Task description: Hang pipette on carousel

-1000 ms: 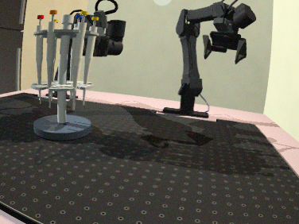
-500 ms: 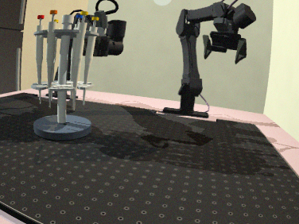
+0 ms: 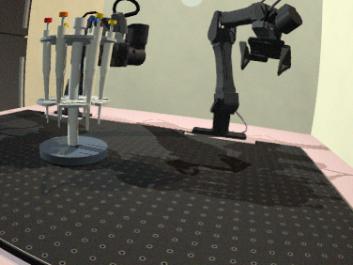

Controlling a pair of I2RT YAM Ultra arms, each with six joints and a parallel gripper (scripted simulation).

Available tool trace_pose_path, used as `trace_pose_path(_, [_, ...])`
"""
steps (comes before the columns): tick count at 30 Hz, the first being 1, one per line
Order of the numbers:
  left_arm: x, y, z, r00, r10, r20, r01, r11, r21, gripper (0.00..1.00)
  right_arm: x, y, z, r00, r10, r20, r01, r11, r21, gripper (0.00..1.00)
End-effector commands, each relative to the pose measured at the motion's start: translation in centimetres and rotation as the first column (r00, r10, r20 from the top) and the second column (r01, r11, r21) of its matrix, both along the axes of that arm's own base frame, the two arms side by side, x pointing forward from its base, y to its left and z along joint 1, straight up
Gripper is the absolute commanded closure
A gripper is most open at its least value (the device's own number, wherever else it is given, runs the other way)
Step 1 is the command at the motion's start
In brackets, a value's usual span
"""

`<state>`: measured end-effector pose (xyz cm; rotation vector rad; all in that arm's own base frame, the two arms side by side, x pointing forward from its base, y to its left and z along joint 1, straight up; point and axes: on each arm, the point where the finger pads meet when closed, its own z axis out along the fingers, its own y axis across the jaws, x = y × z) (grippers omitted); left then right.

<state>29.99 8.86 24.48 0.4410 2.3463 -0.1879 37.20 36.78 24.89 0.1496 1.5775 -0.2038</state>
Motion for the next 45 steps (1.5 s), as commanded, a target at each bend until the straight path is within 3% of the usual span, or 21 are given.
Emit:
trace_pose_path(1, [0.4, 0.2, 0.8, 0.999, -0.005, 0.033, 0.005, 1.000, 0.005, 0.00, -0.3, -0.6, 3.4, 0.999, -0.025, 0.044, 0.021, 0.996, 0.089, 0.88])
trace_pose_path(33, [0.4, 0.2, 0.8, 0.999, -0.005, 0.033, 0.005, 1.000, 0.005, 0.00, -0.3, -0.6, 3.4, 0.999, -0.025, 0.044, 0.021, 0.996, 0.089, 0.88])
trace_pose_path(40, [0.4, 0.2, 0.8, 0.999, -0.005, 0.033, 0.005, 1.000, 0.005, 0.00, -0.2, -0.4, 0.5, 0.999, -0.024, 0.032, 0.022, 0.998, 0.061, 0.88])
trace_pose_path(45, [0.4, 0.2, 0.8, 0.999, -0.005, 0.033, 0.005, 1.000, 0.005, 0.00, -0.3, -0.6, 1.0, 0.999, -0.024, 0.038, 0.022, 0.997, 0.075, 0.88])
